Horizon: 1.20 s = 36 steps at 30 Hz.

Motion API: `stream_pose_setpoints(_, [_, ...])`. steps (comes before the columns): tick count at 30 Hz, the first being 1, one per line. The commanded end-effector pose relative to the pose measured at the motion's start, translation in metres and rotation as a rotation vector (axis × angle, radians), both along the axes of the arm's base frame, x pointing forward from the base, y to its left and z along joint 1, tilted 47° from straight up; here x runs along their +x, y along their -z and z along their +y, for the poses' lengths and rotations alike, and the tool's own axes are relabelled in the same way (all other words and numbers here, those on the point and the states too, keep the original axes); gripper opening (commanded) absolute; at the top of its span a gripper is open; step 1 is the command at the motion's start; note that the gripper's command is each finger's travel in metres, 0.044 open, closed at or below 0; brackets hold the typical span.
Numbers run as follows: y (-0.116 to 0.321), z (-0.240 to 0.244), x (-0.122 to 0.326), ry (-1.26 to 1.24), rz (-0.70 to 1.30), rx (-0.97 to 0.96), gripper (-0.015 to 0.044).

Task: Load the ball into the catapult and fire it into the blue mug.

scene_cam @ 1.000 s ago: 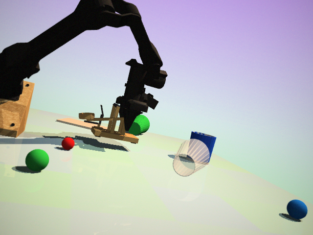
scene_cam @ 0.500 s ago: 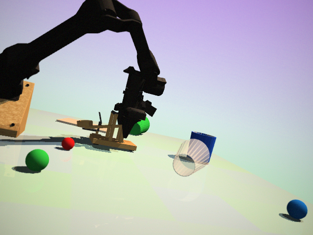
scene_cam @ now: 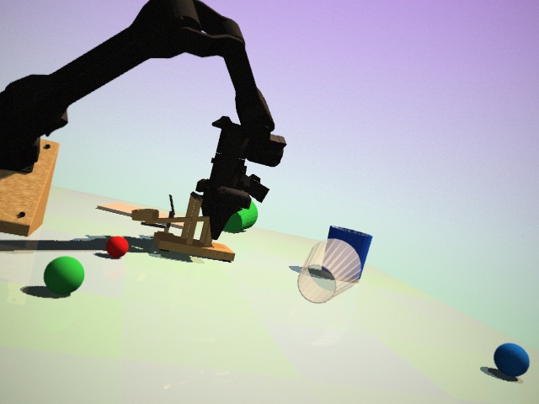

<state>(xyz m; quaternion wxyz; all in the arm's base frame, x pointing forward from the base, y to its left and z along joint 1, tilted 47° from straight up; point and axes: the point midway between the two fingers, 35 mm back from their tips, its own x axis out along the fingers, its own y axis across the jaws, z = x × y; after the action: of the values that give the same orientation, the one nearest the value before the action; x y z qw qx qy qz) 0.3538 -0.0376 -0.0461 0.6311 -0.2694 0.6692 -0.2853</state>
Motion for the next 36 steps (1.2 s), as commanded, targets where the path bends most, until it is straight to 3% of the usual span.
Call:
stream_pose_setpoints(1, [0.000,0.001,0.000,-0.001,-0.001,0.000,0.0210])
stream_pose_setpoints(10, [-0.015,0.018,0.005,-0.002,-0.002,0.004,0.0440])
stream_pose_setpoints(15, [-0.067,0.072,0.006,-0.003,-0.001,0.005,0.0440])
stream_pose_setpoints(24, [-0.057,0.064,0.009,-0.018,-0.007,0.006,0.0440])
stream_pose_setpoints(31, [-0.100,0.112,0.013,-0.028,-0.020,0.013,0.0440])
stream_pose_setpoints(32, [-0.084,0.089,0.013,-0.022,-0.009,0.008,0.0414])
stream_pose_setpoints(36, [-0.105,0.055,-0.005,-0.013,-0.015,0.016,0.0309])
